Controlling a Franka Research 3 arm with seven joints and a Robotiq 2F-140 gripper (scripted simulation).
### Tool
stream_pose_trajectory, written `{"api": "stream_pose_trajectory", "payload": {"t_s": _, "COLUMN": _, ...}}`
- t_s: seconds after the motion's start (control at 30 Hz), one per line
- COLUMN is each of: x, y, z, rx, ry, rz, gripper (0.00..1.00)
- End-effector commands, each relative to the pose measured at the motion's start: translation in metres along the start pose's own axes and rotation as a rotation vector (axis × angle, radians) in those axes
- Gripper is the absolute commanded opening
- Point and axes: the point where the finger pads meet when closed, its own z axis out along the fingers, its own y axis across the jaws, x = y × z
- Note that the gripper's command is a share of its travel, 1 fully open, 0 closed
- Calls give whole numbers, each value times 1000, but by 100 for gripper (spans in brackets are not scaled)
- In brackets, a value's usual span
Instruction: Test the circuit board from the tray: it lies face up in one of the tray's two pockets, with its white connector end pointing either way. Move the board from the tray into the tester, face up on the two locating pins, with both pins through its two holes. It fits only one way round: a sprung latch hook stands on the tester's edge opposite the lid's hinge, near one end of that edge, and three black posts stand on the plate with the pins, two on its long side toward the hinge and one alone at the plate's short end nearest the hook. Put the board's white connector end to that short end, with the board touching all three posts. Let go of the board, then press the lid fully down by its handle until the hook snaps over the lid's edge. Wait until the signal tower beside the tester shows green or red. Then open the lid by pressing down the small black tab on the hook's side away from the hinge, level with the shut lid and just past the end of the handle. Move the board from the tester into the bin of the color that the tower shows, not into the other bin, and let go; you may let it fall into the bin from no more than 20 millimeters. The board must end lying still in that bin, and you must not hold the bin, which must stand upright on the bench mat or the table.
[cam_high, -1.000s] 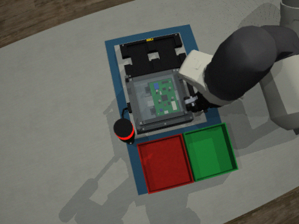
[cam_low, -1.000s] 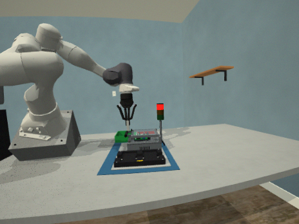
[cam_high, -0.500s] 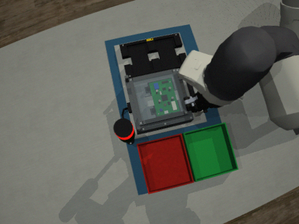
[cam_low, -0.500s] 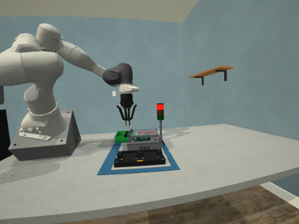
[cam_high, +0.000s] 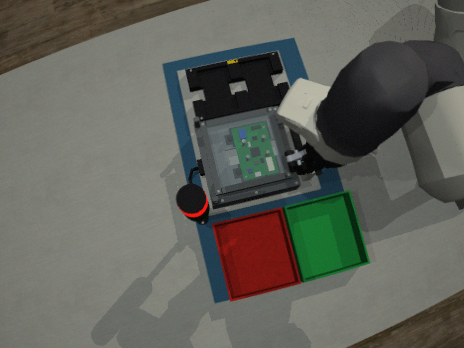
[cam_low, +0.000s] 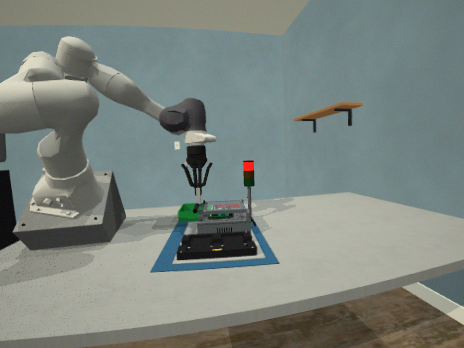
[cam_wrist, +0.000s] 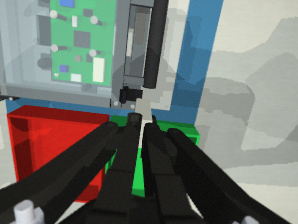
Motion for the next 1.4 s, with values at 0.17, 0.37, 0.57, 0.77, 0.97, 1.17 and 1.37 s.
{"api": "stream_pose_trajectory", "payload": {"t_s": 0.17, "x": 1, "y": 0, "z": 3, "rx": 0, "ry": 0, "rz": 0, "gripper": 0}}
{"api": "stream_pose_trajectory", "payload": {"t_s": 0.37, "x": 1, "y": 0, "z": 3, "rx": 0, "ry": 0, "rz": 0, "gripper": 0}}
{"api": "stream_pose_trajectory", "payload": {"t_s": 0.57, "x": 1, "y": 0, "z": 4, "rx": 0, "ry": 0, "rz": 0, "gripper": 0}}
{"api": "stream_pose_trajectory", "payload": {"t_s": 0.77, "x": 1, "y": 0, "z": 5, "rx": 0, "ry": 0, "rz": 0, "gripper": 0}}
{"api": "stream_pose_trajectory", "payload": {"t_s": 0.97, "x": 1, "y": 0, "z": 5, "rx": 0, "ry": 0, "rz": 0, "gripper": 0}}
{"api": "stream_pose_trajectory", "payload": {"t_s": 1.17, "x": 1, "y": 0, "z": 6, "rx": 0, "ry": 0, "rz": 0, "gripper": 0}}
{"api": "stream_pose_trajectory", "payload": {"t_s": 1.37, "x": 1, "y": 0, "z": 4, "rx": 0, "ry": 0, "rz": 0, "gripper": 0}}
